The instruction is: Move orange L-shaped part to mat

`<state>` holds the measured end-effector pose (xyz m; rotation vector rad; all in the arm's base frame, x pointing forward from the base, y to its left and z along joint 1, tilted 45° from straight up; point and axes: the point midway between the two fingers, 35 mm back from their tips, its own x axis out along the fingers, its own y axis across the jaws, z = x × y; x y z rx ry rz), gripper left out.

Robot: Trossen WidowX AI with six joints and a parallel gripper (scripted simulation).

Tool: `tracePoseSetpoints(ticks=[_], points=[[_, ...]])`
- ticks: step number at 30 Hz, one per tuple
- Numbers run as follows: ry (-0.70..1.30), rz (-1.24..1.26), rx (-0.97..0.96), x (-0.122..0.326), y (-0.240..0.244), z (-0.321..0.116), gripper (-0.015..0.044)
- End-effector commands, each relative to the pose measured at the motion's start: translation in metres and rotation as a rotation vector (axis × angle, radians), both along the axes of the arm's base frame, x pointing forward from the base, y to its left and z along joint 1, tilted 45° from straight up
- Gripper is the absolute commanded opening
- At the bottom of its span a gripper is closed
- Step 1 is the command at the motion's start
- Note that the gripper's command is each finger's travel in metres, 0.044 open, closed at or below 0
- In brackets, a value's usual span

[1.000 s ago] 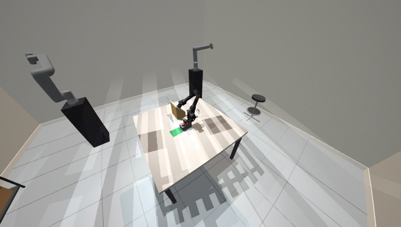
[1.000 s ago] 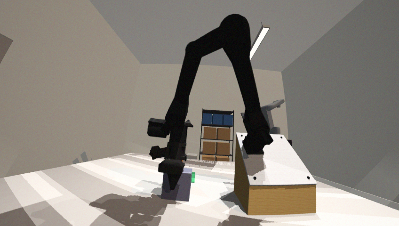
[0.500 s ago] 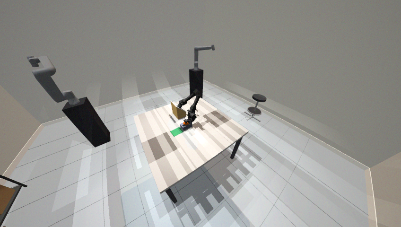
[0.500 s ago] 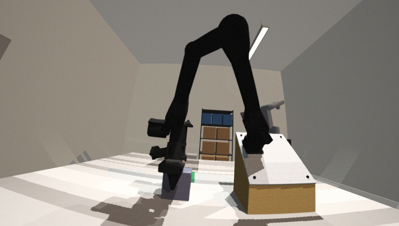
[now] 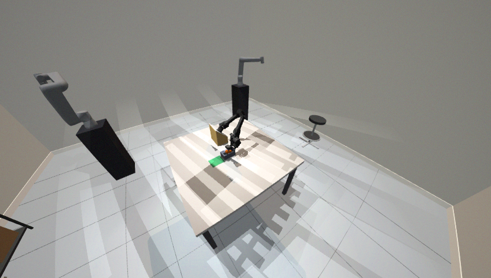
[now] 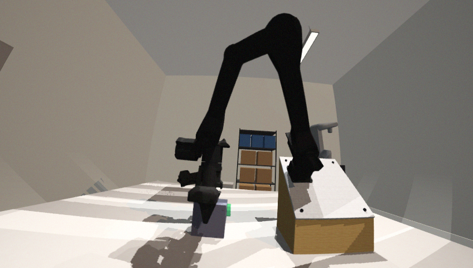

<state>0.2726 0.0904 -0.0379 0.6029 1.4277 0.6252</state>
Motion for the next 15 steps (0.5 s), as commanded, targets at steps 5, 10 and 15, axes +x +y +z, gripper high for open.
tracePoseSetpoints(ticks=[5, 10, 15], points=[[-0.002, -0.002, -0.017, 0.002, -0.029, 0.022, 0.0180], [-0.002, 0.000, -0.012, -0.003, -0.077, 0.061, 0.0180], [-0.002, 0.000, -0.011, -0.004, -0.079, 0.063, 0.0180]])
